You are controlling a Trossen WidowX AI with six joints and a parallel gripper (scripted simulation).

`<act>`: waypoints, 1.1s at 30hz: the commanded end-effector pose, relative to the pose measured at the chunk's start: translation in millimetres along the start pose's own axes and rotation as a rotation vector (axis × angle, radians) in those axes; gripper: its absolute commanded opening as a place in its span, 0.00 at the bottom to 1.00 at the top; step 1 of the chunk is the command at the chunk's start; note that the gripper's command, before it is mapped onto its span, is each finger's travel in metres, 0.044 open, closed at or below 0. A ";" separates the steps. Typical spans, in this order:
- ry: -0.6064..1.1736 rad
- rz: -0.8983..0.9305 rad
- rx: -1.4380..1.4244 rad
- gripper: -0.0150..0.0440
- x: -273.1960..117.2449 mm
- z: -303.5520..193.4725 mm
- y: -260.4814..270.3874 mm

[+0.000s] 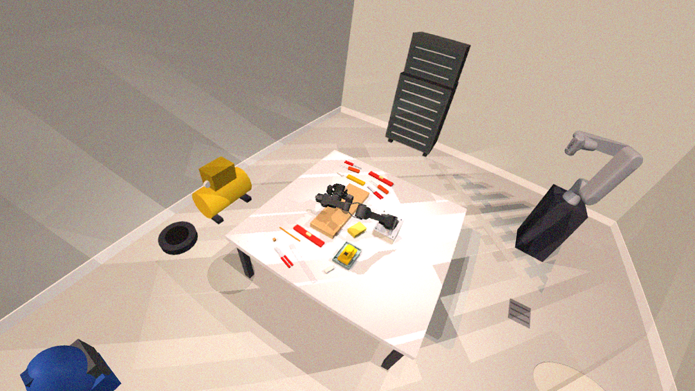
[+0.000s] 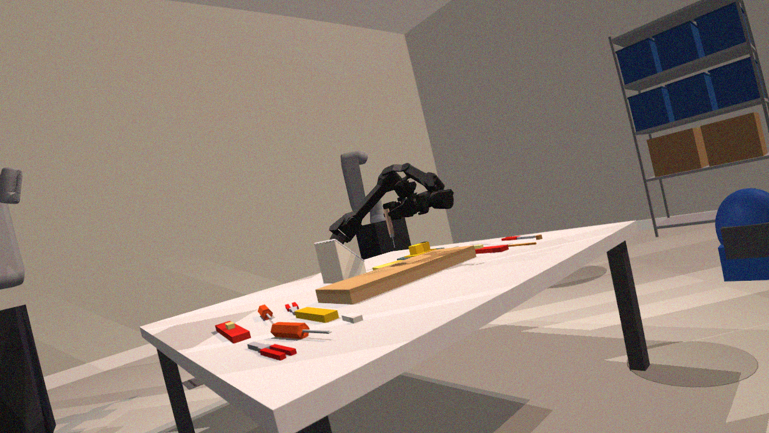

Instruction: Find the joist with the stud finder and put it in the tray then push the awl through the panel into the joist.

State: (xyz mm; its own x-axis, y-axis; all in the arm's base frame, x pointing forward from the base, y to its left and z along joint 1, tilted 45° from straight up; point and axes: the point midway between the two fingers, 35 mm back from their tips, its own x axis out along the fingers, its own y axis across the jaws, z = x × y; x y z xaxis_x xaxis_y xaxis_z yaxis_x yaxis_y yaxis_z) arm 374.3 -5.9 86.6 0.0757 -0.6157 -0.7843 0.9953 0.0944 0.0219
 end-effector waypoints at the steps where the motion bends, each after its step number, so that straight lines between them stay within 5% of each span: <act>1: -0.007 0.002 0.004 0.25 -0.4 -2.7 1.4; 33: -0.005 0.002 0.004 0.25 4.0 -42.6 1.5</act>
State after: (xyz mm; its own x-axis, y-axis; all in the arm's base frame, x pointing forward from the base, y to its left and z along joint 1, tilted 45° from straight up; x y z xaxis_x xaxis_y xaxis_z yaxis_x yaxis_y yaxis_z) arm 373.8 22.9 60.2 0.0790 -0.6184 -0.7819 0.9951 0.0955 0.0250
